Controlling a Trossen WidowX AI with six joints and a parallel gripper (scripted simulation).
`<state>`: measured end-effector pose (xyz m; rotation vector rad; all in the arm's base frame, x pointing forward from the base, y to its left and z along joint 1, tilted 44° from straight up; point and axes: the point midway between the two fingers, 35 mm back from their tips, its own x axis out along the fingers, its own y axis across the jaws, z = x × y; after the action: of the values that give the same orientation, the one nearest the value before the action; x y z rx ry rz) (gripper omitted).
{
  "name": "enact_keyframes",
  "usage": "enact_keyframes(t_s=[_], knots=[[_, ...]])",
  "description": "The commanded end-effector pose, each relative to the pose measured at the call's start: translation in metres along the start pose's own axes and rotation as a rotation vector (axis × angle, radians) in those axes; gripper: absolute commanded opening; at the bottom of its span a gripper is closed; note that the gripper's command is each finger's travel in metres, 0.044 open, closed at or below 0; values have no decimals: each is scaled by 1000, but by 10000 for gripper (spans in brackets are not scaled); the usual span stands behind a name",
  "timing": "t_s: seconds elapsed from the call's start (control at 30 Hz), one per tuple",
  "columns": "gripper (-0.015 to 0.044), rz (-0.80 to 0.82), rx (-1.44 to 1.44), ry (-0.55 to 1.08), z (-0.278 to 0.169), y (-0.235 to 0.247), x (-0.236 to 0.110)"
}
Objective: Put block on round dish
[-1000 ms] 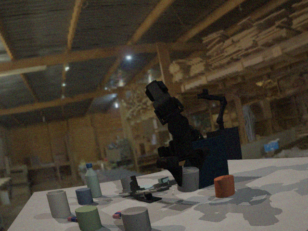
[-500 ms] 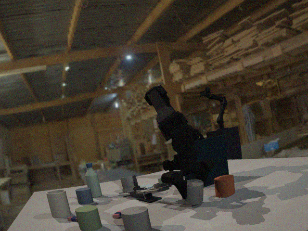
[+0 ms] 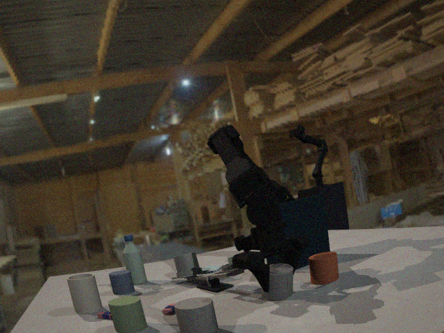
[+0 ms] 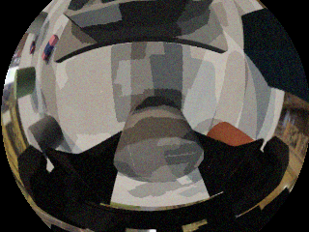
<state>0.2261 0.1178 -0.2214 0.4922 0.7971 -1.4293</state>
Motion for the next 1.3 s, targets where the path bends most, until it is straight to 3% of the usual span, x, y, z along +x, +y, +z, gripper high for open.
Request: enact_keyframes(t_s=[0.0, 0.43, 0.6, 0.77, 1.0, 1.27], knots=[[105, 0, 2, 0, 0, 0, 0], [440, 0, 1, 1, 0, 1, -5], [440, 5, -5, 2, -1, 1, -49], [440, 7, -3, 1, -1, 1, -54], [260, 56, 30, 113, -1, 25, -81], [260, 65, -204, 96, 8, 25, -83]])
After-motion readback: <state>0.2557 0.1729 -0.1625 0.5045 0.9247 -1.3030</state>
